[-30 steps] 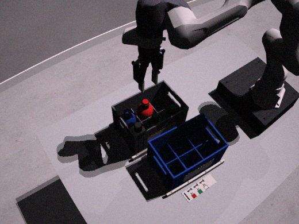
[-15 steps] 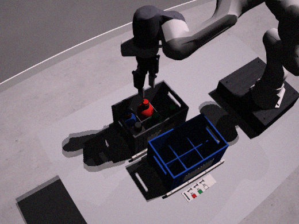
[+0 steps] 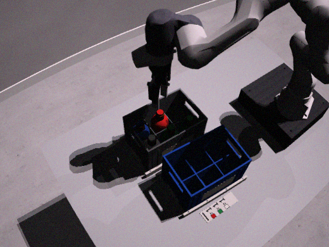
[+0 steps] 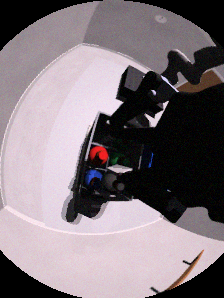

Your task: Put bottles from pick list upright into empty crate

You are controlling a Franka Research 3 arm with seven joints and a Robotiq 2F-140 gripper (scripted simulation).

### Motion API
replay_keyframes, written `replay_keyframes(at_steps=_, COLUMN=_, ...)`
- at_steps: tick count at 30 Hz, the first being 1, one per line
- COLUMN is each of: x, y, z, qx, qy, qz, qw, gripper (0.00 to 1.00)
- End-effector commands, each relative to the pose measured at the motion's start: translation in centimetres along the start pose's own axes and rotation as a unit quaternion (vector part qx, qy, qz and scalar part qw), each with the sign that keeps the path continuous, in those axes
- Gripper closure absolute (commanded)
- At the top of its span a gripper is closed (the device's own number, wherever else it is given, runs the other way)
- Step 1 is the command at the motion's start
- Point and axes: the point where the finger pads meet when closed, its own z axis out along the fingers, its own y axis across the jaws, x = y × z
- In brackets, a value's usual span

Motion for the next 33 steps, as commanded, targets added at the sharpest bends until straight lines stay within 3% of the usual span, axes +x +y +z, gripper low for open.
replay_keyframes(at_steps=1, x=0.11, y=-0.09, z=-0.07, qx=0.005, qy=0.002, qz=-0.078, qw=0.997, gripper=0.62)
replay_keyframes(at_steps=10, x=0.11, y=-0.09, z=-0.07, qx=0.005, qy=0.005, qz=-0.131, qw=0.991, gripper=0.62)
replay_keyframes(at_steps=27, x=0.11, y=-0.09, z=-0.07, qx=0.003, qy=0.010, qz=-0.254, qw=0.967, gripper=0.62)
replay_keyframes(at_steps=33, x=0.11, y=-0.09, z=-0.07, qx=0.001, qy=0.012, qz=-0.310, qw=0.951, gripper=0.62)
